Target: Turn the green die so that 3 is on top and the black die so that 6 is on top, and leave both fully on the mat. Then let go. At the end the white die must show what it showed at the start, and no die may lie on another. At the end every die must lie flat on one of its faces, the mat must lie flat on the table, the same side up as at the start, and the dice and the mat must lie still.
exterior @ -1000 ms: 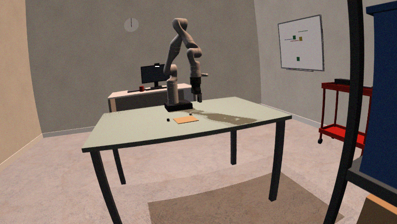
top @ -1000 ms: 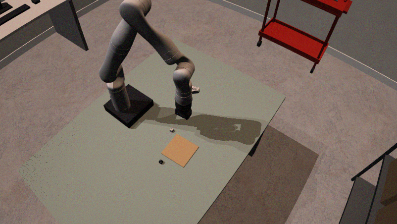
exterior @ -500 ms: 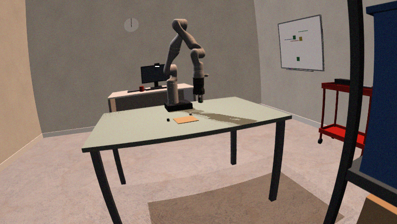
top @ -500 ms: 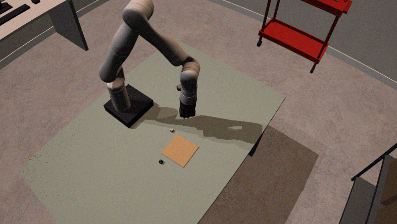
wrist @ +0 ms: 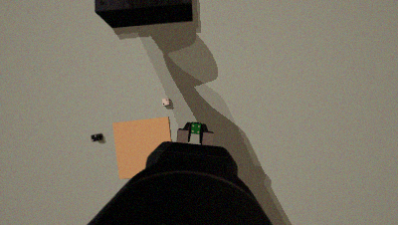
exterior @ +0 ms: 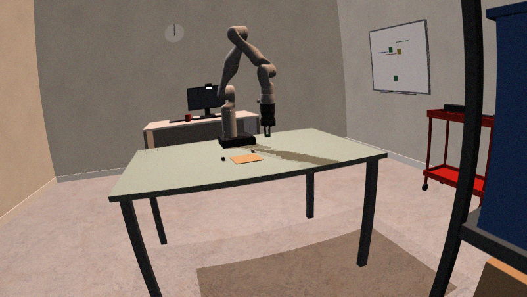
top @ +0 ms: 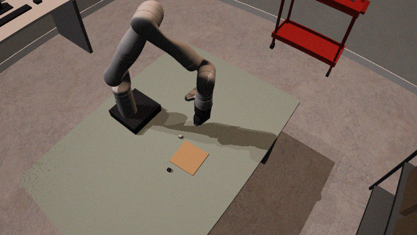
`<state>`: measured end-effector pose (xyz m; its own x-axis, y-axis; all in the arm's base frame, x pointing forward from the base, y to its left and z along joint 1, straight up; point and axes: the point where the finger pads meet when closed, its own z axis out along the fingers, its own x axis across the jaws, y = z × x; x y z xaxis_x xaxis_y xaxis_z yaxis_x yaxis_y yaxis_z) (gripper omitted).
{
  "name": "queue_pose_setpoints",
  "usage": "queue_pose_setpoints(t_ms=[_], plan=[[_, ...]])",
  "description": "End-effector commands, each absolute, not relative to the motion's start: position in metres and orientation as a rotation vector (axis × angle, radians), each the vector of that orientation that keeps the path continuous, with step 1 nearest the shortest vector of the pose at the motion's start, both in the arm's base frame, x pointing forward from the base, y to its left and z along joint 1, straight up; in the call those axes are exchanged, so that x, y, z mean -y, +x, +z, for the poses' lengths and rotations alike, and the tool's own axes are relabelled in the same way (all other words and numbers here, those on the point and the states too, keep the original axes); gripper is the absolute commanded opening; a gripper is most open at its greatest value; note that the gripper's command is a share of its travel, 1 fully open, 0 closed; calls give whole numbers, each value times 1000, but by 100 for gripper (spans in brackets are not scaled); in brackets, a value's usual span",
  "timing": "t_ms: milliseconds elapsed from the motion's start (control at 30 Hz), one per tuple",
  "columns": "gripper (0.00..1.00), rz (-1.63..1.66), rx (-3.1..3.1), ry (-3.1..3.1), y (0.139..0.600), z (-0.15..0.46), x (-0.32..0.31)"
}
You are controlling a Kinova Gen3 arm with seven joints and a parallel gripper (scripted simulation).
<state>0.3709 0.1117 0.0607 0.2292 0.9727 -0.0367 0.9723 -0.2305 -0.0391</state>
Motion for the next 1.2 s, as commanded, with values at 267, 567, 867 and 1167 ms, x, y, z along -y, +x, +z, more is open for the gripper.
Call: queue_pose_setpoints(t_ms=[267, 567, 867, 1167], plan=[[34, 61, 2320, -2086, 387, 60, -109], [34, 32, 2619, -1703, 403, 61, -110], [34, 12, 2762, -1473, 414, 63, -110], [34, -2, 2851, -1306, 423, 65, -111]])
